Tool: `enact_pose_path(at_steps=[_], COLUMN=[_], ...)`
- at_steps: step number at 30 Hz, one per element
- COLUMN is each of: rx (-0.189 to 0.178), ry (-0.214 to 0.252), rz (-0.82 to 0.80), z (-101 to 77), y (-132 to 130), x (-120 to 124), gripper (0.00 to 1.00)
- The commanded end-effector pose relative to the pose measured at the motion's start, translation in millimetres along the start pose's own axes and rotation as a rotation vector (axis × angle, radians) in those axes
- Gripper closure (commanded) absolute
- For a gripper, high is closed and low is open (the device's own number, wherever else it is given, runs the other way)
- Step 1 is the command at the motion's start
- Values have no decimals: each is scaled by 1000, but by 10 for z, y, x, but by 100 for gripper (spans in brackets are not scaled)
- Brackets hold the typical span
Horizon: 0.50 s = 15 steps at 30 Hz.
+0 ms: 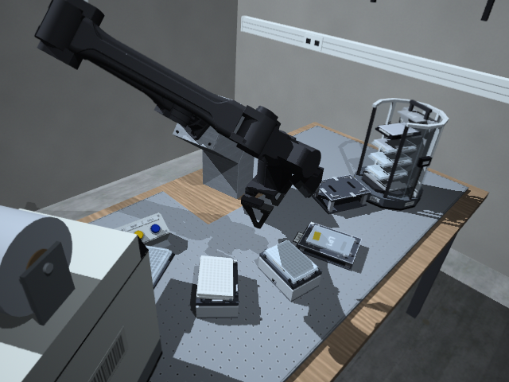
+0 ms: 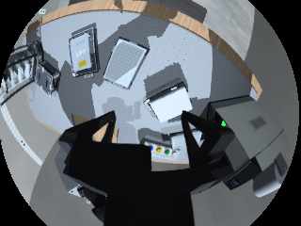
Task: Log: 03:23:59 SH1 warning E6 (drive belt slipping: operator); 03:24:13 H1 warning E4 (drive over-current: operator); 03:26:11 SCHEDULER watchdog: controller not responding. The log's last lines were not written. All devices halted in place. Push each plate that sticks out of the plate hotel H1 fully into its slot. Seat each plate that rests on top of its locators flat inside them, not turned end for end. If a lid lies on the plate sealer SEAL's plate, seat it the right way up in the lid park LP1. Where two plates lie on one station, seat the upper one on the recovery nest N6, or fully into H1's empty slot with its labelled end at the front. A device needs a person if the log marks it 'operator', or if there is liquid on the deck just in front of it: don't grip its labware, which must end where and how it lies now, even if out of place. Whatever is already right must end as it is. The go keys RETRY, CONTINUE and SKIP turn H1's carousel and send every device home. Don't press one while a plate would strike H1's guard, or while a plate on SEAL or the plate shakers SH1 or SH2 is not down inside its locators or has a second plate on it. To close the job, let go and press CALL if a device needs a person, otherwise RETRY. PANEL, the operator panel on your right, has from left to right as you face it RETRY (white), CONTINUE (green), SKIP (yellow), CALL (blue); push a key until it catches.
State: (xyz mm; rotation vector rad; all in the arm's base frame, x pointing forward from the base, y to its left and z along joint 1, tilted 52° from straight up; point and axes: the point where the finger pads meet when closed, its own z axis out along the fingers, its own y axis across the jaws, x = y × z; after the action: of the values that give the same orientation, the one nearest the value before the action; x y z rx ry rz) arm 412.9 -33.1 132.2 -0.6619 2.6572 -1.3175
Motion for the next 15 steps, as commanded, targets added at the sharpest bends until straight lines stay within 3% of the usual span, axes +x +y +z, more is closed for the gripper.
enact_pose_path(at_steps=[1,13,15], rx=[13,9,10], ry=[-19,-22,-21], rz=[217,550,518], z=[-109,-111,-111], y=[52,283,314], x=[-271,-457,-472], gripper=[0,0,0])
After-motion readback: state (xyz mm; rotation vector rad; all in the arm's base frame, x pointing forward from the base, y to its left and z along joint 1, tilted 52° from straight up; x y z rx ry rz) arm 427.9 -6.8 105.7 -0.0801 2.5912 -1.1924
